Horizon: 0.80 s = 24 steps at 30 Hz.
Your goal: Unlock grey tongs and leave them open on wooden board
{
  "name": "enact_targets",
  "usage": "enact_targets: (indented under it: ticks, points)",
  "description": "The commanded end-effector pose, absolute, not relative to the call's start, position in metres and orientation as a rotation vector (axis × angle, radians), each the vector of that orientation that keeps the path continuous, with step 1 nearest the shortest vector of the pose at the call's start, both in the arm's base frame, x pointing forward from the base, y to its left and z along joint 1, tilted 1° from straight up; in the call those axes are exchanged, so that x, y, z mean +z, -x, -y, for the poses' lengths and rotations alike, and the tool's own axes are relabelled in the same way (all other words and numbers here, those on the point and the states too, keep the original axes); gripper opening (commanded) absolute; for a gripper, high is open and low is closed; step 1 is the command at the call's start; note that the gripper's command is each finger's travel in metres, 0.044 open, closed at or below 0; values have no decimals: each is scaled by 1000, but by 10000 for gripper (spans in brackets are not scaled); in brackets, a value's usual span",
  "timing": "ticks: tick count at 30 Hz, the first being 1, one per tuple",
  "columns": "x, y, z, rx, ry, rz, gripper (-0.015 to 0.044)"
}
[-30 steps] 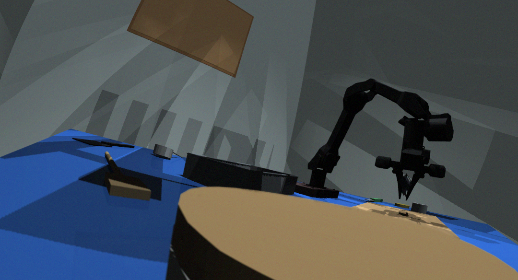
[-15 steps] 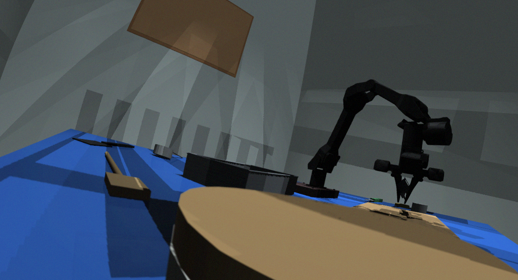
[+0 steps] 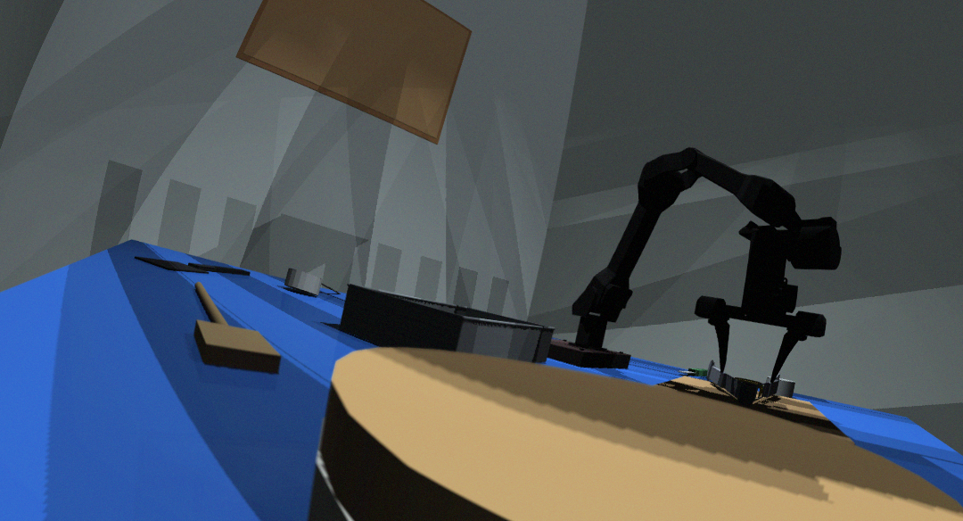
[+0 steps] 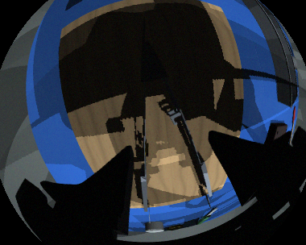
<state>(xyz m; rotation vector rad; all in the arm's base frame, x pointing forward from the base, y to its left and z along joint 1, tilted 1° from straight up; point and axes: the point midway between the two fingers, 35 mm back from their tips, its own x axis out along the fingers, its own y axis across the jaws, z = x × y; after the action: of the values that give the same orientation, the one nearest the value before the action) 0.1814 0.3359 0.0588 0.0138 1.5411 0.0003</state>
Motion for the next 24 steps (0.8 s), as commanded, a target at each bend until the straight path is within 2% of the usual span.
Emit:
enact_targets:
  ticks: [1, 8, 18, 24]
  points:
    - [59, -181, -336, 1, -14, -1545, 440]
    - [83, -186, -310, -1, -8, -1545, 440]
    - [168, -179, -188, -3, -2, -1546, 440]
    - [169, -178, -186, -3, -2, -1546, 440]
